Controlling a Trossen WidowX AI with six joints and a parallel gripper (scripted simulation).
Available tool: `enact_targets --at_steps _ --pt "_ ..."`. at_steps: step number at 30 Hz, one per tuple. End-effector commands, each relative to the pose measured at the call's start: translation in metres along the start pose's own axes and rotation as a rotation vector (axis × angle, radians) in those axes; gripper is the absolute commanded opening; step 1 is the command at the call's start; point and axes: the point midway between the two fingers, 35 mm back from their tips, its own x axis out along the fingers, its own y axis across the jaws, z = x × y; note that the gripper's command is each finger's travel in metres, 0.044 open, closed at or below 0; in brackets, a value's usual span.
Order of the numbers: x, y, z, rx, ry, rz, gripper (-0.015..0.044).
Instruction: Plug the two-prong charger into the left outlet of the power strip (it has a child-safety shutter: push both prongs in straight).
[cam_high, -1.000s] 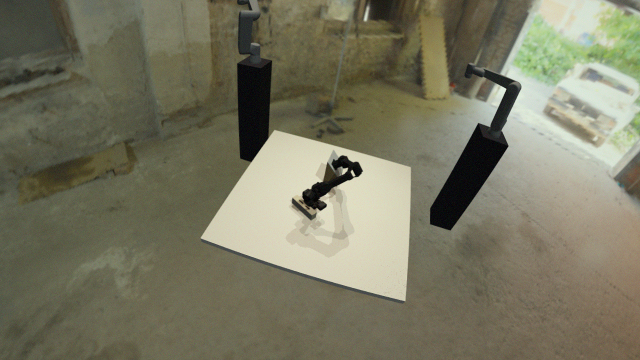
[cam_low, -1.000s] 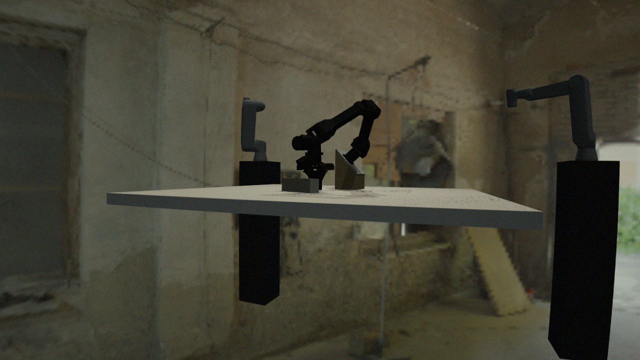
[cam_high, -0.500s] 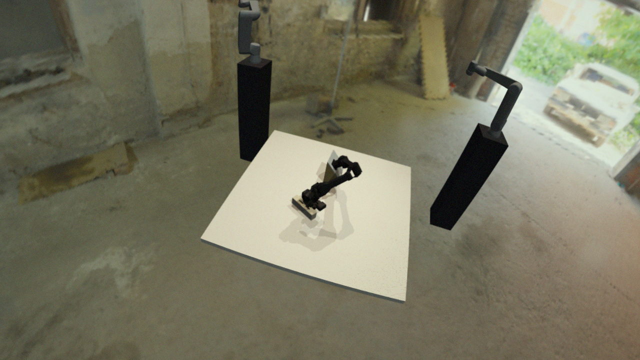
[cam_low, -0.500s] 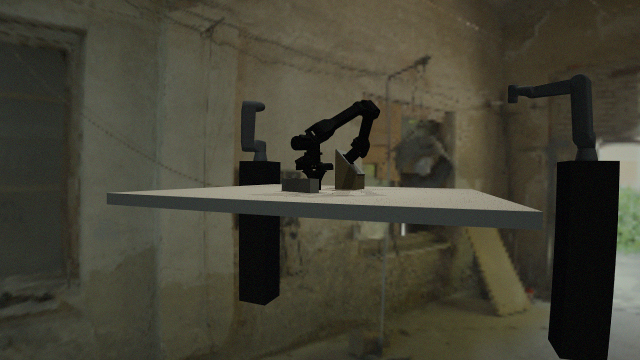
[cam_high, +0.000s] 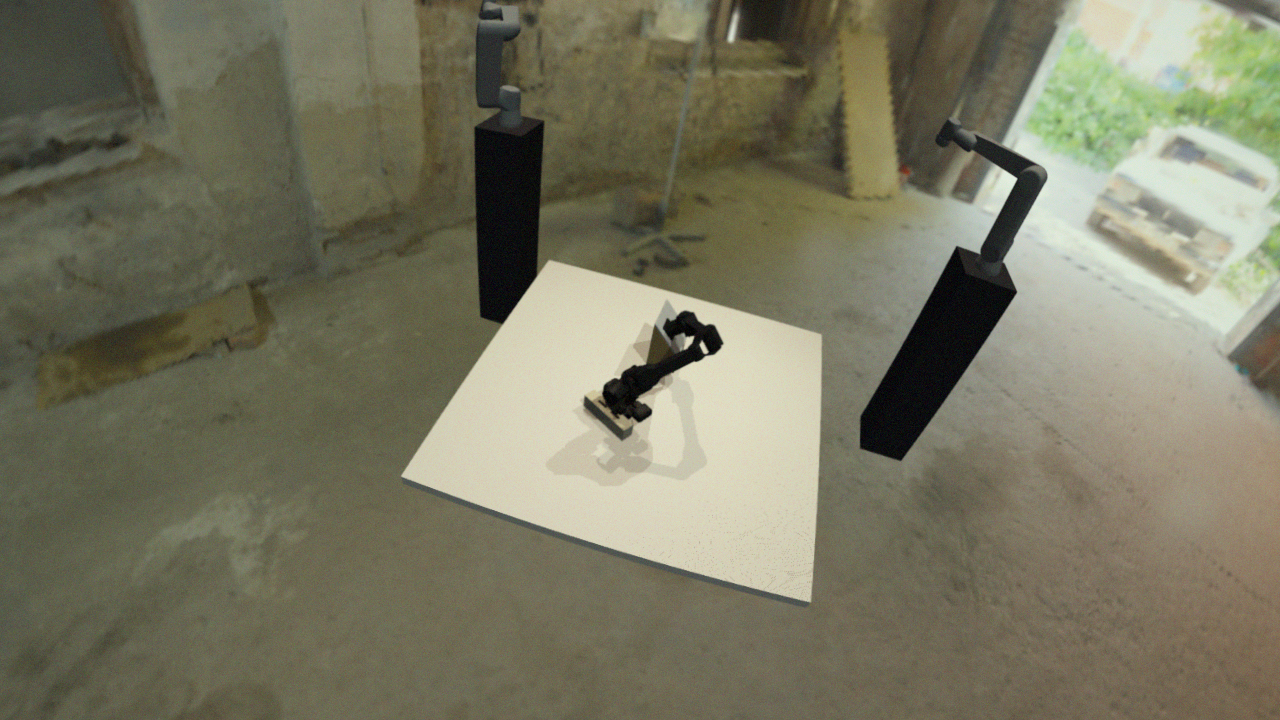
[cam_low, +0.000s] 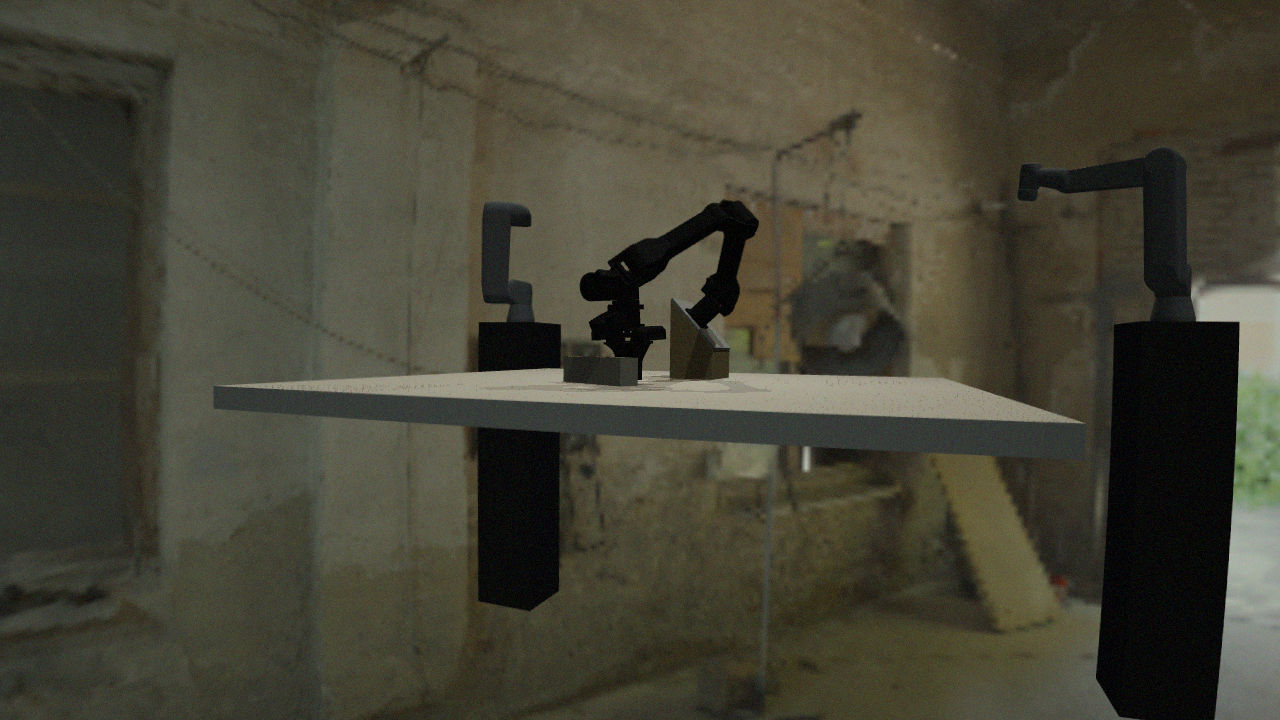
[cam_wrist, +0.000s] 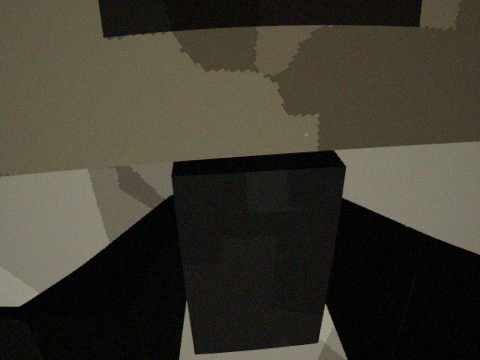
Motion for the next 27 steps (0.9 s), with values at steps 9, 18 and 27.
enact_targets --at_steps 9,18,27 --pt "-0.0011 0.0011 0.0095 -0.016 -0.013 0.0 0.0" --pt "-0.0013 0.0014 0.0131 -0.016 -0.013 0.0 0.0" --pt "-0.0012 0.0015 0.0146 -0.017 -0.013 0.0 0.0"
